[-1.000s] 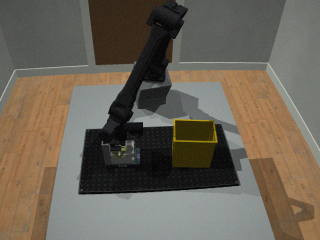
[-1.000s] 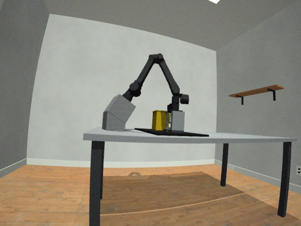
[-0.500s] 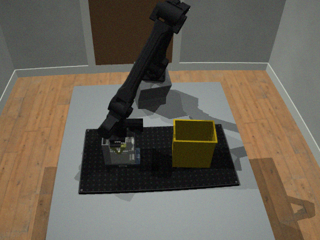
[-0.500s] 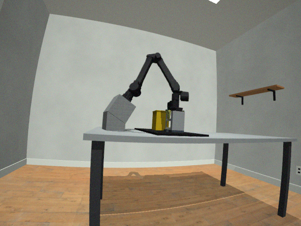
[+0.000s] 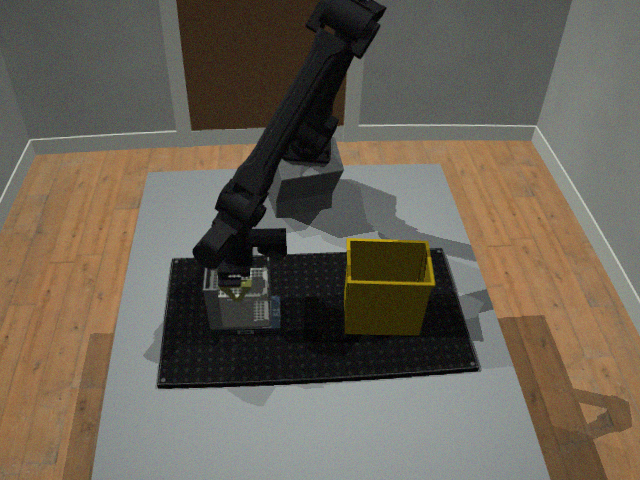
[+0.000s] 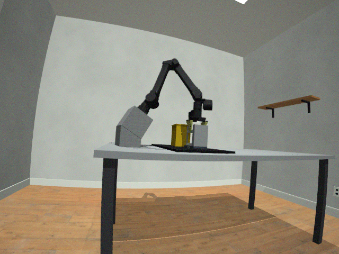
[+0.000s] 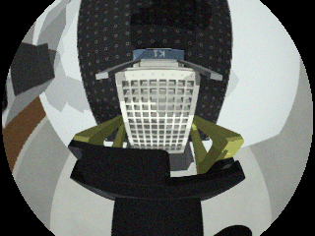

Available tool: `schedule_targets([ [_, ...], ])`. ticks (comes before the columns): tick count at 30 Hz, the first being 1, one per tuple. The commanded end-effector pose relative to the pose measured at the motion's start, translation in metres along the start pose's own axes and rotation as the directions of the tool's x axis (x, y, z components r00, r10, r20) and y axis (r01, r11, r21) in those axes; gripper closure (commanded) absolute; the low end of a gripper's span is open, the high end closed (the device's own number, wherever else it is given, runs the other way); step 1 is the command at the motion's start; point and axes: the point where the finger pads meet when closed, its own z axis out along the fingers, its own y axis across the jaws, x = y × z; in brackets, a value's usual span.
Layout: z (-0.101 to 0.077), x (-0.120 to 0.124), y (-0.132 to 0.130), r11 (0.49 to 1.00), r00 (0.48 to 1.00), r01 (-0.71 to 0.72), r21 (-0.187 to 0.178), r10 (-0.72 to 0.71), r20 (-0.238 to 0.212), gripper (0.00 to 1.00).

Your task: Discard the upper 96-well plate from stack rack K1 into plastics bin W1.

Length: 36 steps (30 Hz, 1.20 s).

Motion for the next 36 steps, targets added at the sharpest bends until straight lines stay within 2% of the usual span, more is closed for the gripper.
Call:
schedule_targets([
  [1,-0.026,0.011,-0.021,0.999,1.0,0.014,0.045,-0.013,-0.025,1.0],
  [36,-0.081,0.01,-0.022,0.999,0.999,-0.016,0.049,0.018,-0.03,1.0],
])
